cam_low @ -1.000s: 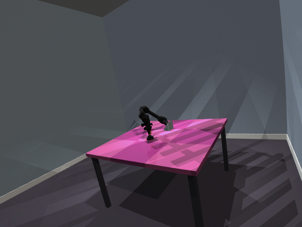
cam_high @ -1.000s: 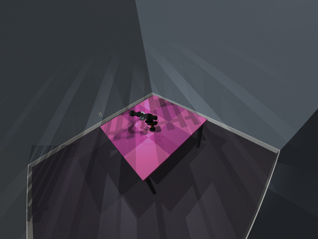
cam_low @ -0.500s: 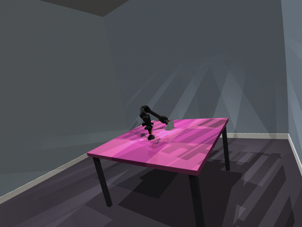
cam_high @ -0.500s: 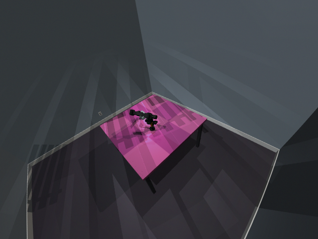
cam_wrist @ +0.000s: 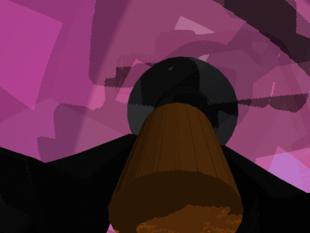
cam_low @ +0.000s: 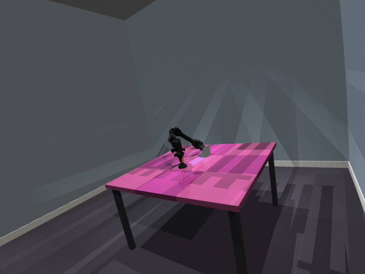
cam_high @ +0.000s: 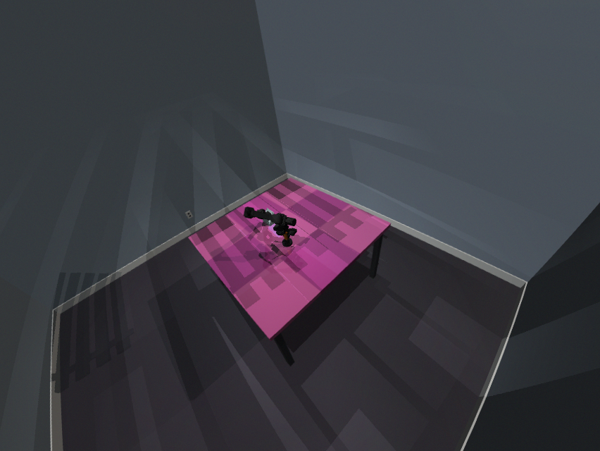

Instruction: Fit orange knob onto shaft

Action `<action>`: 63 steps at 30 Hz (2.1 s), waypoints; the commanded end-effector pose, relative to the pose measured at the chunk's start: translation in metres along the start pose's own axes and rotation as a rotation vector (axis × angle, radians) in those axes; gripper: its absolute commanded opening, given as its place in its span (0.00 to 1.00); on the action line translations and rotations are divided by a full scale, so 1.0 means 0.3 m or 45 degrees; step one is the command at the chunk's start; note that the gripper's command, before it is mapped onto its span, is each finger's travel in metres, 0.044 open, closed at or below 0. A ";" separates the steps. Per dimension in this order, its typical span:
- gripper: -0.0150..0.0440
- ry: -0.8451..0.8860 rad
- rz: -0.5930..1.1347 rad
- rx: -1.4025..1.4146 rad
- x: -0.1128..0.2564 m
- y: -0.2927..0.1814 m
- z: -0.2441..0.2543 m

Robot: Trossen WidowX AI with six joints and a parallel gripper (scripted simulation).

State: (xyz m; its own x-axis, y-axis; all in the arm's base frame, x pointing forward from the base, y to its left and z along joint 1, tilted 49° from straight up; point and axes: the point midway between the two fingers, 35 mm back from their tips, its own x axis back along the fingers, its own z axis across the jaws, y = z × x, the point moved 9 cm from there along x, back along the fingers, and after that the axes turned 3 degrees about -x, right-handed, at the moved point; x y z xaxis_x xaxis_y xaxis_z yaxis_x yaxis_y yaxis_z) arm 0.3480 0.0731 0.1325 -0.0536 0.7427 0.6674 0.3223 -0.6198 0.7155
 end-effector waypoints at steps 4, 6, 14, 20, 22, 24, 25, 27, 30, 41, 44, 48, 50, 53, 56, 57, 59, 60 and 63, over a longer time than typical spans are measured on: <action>0.25 0.000 -0.005 0.002 -0.001 0.011 -0.006; 0.25 0.000 -0.005 0.002 -0.001 0.011 -0.006; 0.25 0.000 -0.005 0.003 0.013 0.014 -0.018; 0.25 0.000 -0.004 -0.159 0.016 0.011 -0.022; 0.25 0.000 -0.004 -0.251 0.016 0.008 -0.024; 0.25 0.000 -0.004 -0.264 0.014 0.005 -0.025; 0.25 0.000 -0.004 -0.264 0.013 0.004 -0.025; 0.25 0.000 -0.004 -0.264 0.010 0.002 -0.024; 0.25 0.000 -0.004 -0.264 0.007 0.000 -0.022; 0.25 0.000 -0.004 -0.264 0.010 -0.001 -0.008; 0.25 0.000 -0.004 -0.264 0.013 0.001 -0.006; 0.25 0.000 -0.004 -0.264 0.015 0.007 -0.006; 0.25 0.000 -0.004 -0.264 0.014 0.008 -0.008; 0.25 0.000 -0.004 -0.264 0.012 0.009 -0.010; 0.25 0.000 -0.005 -0.264 0.009 0.009 -0.013; 0.25 0.000 -0.005 -0.264 0.008 0.009 -0.014; 0.25 0.000 -0.005 -0.264 0.006 0.007 -0.015; 0.25 0.000 -0.005 -0.264 0.006 0.006 -0.016; 0.25 0.000 -0.004 -0.264 0.005 0.003 -0.019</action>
State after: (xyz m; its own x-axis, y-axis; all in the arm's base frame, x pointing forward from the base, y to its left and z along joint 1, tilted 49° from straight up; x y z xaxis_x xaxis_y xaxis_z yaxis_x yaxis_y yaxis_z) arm 0.3444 0.0723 0.1355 -0.0514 0.7437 0.6665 0.1196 -0.6580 0.7435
